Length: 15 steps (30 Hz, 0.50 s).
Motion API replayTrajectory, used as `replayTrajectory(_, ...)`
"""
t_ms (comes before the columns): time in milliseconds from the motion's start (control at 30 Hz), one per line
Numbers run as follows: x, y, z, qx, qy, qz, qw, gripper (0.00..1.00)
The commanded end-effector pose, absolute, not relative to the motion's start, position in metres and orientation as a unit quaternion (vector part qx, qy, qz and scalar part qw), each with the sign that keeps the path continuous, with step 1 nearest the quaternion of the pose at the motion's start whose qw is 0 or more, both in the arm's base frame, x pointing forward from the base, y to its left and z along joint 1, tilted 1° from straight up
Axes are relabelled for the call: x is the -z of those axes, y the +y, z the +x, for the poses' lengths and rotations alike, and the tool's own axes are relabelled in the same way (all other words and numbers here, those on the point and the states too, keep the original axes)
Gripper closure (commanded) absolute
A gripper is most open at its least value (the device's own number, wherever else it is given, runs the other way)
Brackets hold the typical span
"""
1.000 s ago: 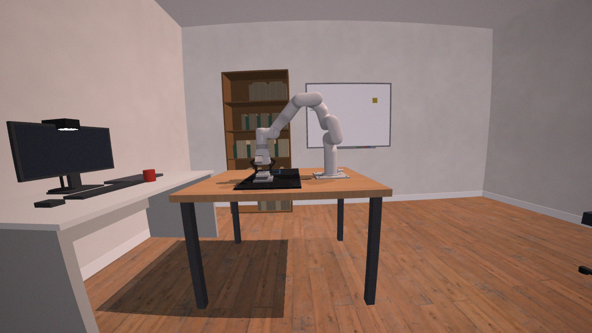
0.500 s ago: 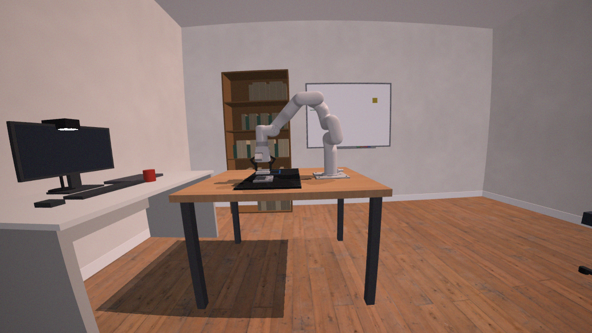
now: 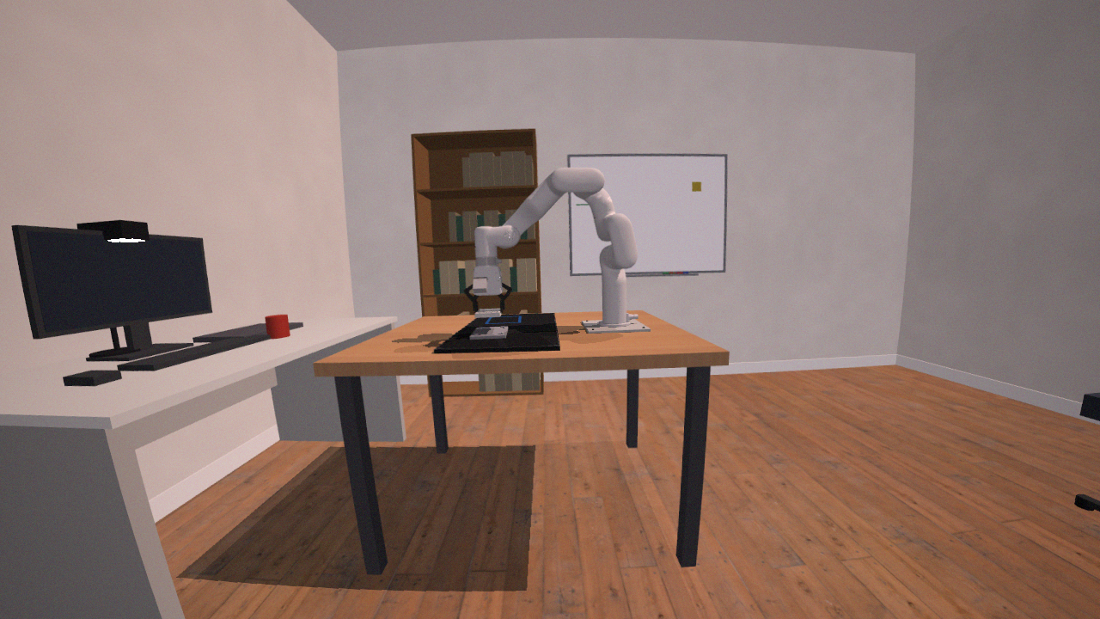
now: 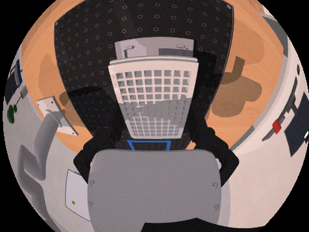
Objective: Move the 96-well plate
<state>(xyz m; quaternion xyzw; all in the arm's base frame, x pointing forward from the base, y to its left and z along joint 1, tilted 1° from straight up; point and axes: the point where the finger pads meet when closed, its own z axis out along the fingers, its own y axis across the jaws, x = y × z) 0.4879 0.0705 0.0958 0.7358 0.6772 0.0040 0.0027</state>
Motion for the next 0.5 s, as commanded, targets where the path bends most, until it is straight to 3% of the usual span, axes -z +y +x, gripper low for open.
replayTrajectory(0, -0.103, 0.071, 0.489, -0.006, 0.677, 0.736, 0.004, 1.0)
replayTrajectory(467, -0.12, 0.071, 0.489, -0.006, 0.677, 0.736, 0.004, 1.0)
